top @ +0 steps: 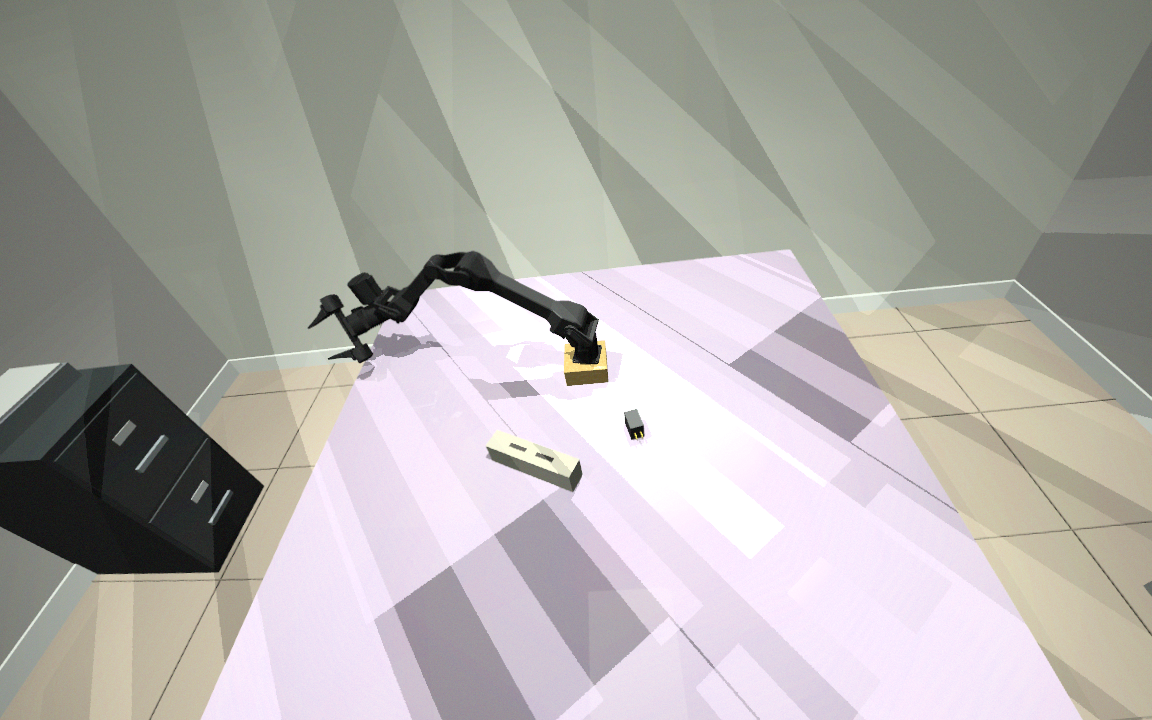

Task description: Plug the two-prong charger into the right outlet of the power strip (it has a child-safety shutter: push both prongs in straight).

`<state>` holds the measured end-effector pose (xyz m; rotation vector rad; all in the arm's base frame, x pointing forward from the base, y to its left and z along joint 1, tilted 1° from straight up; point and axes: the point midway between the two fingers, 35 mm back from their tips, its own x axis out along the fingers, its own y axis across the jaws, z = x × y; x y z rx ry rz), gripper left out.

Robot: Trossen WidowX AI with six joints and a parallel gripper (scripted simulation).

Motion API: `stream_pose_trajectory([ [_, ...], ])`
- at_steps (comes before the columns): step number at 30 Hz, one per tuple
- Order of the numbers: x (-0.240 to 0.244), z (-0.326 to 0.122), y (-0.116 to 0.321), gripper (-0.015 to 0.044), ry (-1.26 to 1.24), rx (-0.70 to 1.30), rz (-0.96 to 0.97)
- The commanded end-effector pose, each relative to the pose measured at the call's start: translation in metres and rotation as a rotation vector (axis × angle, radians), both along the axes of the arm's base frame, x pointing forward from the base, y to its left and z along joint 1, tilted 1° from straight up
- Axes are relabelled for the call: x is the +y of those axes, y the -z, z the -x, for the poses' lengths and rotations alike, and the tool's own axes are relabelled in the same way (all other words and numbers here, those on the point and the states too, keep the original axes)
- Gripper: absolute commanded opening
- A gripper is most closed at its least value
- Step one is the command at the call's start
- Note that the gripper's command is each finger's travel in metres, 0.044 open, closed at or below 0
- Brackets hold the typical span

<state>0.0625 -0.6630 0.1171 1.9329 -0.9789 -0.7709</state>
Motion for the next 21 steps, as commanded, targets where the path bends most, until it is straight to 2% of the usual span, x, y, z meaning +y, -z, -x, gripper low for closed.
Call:
stream_pose_trajectory([
  [1,0.008,-0.026,-0.005,0.0440,-0.032,0.032,0.006],
  [8,0.024,-0.078,-0.004,0.0440,-0.107,0.091,-0.001],
  [21,0.056,-0.146,0.002,0.0440,-0.212,0.249,0.029],
])
